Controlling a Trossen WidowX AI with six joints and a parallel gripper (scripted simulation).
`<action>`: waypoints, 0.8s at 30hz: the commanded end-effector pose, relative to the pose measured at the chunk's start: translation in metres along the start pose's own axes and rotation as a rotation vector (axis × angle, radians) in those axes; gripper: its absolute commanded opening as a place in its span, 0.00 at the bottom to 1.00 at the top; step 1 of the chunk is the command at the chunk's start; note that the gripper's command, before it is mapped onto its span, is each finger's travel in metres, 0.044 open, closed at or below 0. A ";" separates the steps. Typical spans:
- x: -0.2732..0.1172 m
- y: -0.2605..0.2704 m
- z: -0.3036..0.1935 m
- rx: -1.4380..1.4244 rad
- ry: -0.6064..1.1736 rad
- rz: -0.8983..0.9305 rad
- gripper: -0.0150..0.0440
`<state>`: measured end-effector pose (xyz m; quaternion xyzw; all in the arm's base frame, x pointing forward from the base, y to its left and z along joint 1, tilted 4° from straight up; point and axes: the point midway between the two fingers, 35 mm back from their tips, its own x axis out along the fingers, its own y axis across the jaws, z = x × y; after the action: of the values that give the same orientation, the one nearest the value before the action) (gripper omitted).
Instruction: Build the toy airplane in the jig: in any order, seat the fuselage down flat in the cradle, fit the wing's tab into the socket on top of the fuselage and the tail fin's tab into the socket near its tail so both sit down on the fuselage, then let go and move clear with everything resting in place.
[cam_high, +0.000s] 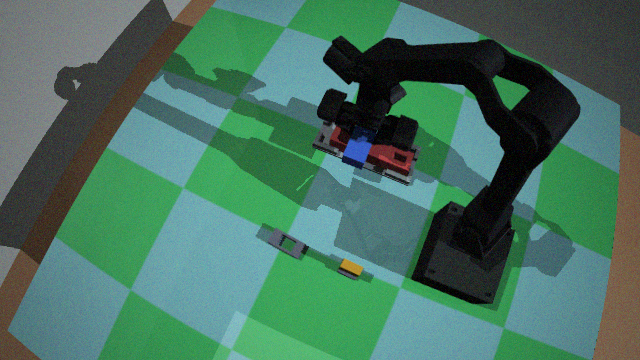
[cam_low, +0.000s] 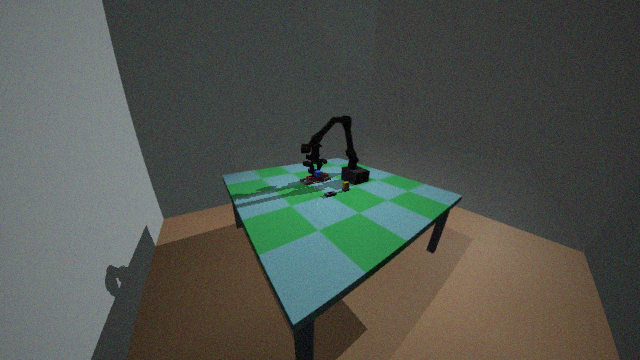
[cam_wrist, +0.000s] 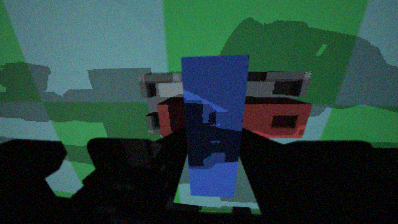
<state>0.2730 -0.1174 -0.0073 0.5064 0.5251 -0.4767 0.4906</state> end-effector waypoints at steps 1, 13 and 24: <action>0.000 0.000 0.000 0.000 0.000 0.000 0.43; 0.000 0.000 0.000 0.000 0.000 0.000 0.61; 0.000 0.000 0.000 0.000 0.000 0.000 1.00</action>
<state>0.2731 -0.1175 -0.0073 0.5064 0.5250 -0.4767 0.4906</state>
